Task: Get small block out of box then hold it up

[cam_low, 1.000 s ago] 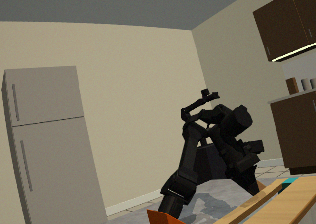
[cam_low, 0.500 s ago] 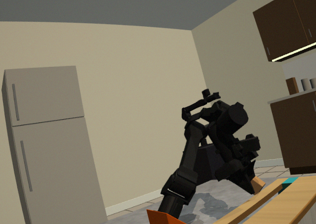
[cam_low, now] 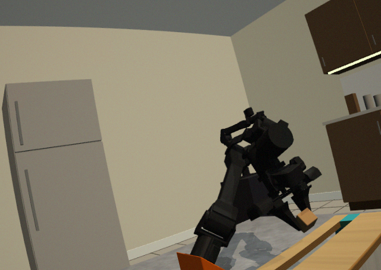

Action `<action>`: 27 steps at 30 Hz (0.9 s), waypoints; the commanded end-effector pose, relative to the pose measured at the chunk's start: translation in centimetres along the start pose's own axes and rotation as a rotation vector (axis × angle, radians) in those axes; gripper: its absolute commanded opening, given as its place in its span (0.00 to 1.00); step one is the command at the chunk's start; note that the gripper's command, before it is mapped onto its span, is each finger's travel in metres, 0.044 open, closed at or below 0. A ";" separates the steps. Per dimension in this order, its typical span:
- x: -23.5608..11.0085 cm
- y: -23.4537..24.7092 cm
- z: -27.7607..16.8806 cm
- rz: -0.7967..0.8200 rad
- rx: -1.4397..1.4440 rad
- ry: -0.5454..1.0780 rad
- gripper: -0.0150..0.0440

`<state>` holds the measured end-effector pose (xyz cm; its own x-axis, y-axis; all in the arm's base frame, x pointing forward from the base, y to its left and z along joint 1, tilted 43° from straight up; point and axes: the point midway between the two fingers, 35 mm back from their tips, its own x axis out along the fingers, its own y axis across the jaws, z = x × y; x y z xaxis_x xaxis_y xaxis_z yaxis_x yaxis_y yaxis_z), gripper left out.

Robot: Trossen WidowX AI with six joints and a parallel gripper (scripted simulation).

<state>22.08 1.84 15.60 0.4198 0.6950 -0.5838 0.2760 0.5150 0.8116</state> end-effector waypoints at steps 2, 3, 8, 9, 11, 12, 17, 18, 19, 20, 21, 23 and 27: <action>-0.4 0.1 0.2 0.017 0.231 0.003 0.25; -0.5 0.2 0.2 0.019 0.273 0.004 0.25; -0.9 0.2 0.3 0.030 0.480 0.008 0.25; -0.9 0.3 0.3 0.032 0.521 0.009 0.25; -1.1 0.3 0.4 0.036 0.604 0.011 0.25; -1.2 0.3 0.4 0.039 0.646 0.012 0.25; -1.5 0.4 0.5 0.050 0.853 0.019 0.25; -1.6 0.4 0.5 0.052 0.894 0.021 0.25; -1.7 0.4 0.5 0.054 0.936 0.023 0.25; -1.8 0.4 0.5 0.056 0.977 0.025 0.25; -1.8 0.5 0.6 0.059 1.019 0.027 0.25; -2.0 0.5 0.6 0.063 1.101 0.031 0.25; -2.3 0.6 0.7 0.072 1.267 0.040 0.25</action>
<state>21.79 0.42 17.15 0.4416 0.7218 -0.5329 0.8844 -0.2503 0.3939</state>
